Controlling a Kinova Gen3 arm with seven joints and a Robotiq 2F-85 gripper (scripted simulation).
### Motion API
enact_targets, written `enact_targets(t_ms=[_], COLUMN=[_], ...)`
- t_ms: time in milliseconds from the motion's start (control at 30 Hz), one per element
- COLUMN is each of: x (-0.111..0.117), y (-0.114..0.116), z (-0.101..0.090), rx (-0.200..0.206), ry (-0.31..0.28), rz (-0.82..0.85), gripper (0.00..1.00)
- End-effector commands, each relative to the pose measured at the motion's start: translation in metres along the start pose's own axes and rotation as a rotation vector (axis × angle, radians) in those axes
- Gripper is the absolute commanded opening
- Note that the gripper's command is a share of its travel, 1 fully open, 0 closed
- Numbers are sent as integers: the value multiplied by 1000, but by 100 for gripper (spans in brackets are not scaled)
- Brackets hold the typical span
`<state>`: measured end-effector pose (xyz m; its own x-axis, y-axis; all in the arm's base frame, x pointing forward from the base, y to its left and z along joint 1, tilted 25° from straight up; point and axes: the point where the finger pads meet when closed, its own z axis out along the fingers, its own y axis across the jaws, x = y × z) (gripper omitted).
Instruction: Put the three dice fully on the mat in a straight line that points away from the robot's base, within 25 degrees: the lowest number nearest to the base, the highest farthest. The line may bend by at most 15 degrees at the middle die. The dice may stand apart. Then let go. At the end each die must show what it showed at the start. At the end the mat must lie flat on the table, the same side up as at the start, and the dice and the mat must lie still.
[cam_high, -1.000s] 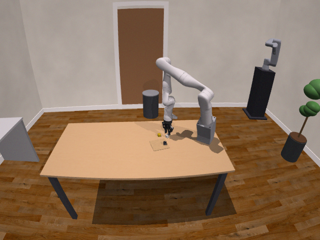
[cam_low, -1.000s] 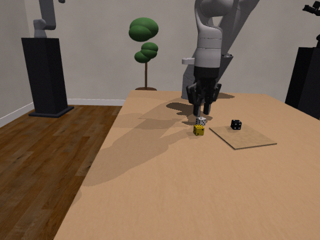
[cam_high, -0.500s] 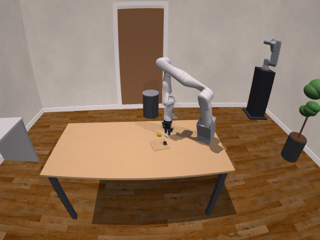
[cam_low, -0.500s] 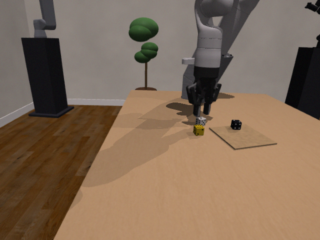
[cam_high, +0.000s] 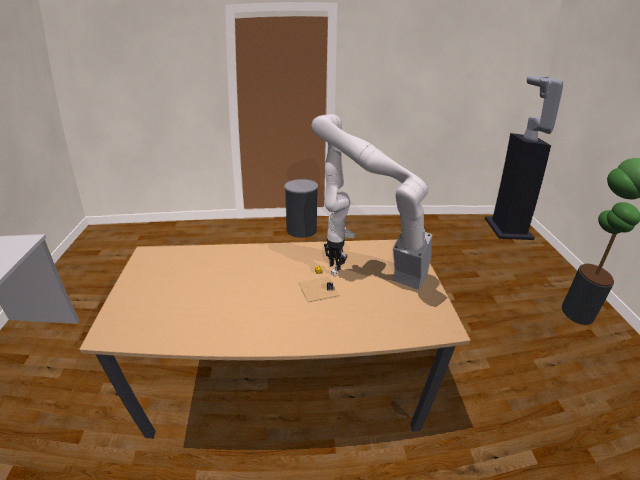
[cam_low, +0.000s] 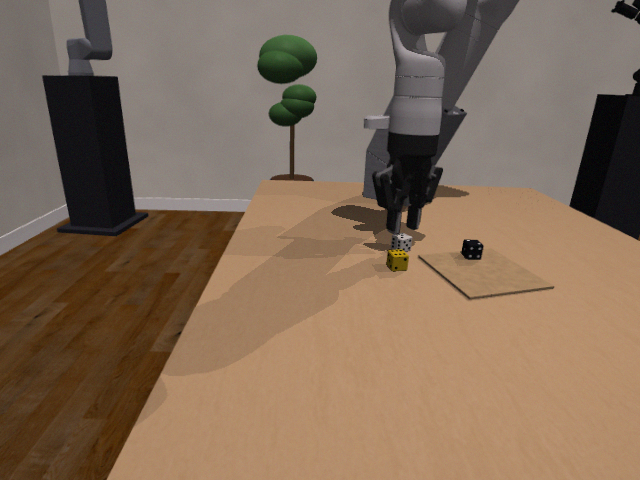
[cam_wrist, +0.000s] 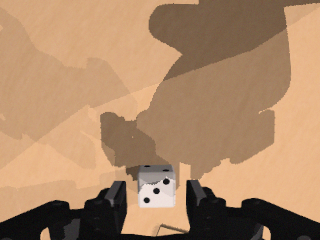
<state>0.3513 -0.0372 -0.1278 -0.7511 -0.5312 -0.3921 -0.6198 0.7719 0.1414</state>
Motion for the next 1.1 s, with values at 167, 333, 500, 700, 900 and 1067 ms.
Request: enact_targets(t_ms=[167,333,500,700,900,1067], x=[0,0,0,0,0,0], y=[0,0,0,-1,-1,-1], z=[0,5,13,21,29,31], rx=[1,1,1,1,1,1], ry=[0,0,0,0,0,0], rz=[0,0,0,0,0,0], gripper=[41,41,41,41,41,41])
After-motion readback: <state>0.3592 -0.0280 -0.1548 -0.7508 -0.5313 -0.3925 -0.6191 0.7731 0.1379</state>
